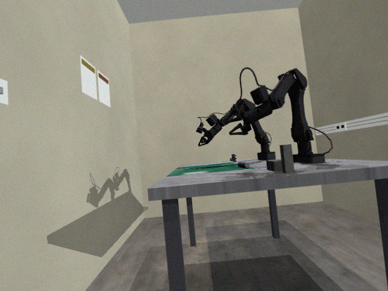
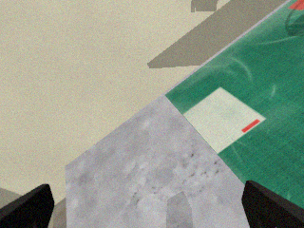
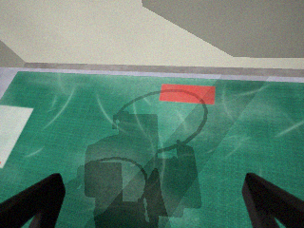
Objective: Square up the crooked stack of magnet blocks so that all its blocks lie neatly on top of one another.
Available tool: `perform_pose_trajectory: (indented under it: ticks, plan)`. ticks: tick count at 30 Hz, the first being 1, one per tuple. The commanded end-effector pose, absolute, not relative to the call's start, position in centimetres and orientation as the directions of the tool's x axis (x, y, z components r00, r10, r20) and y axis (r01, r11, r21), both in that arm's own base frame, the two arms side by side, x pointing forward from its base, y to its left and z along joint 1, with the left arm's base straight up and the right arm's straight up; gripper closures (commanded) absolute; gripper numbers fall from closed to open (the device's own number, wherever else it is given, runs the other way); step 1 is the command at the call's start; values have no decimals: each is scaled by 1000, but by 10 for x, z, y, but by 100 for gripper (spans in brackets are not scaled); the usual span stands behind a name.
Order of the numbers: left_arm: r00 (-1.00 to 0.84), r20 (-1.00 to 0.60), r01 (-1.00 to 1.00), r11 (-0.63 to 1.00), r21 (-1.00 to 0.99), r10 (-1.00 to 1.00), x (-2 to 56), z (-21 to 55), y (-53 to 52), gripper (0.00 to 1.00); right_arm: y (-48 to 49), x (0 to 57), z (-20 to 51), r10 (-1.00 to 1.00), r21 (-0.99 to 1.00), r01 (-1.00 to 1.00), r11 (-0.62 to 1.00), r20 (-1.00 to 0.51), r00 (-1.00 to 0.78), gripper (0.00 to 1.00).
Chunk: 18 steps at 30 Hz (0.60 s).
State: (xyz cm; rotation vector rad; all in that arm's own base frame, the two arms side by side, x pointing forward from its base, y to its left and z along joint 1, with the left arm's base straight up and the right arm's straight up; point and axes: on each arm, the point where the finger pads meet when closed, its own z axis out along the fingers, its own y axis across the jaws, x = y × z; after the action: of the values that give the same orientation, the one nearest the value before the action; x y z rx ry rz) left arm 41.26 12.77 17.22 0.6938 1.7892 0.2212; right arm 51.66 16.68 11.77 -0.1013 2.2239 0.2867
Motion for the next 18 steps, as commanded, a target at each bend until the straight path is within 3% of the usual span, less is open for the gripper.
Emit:
perform_pose_trajectory:
  ticks: [1, 18]
  plan:
    - [-163, -808, 335, 802, 494, 566, 414, 180, 128, 0, 167, 519, 127, 31, 171, -176, 969, -796, -605, 0]
    - [-144, -808, 331, 798, 504, 571, 415, 188, 128, 0, 169, 524, 145, 41, 175, -183, 967, -821, -570, 0]
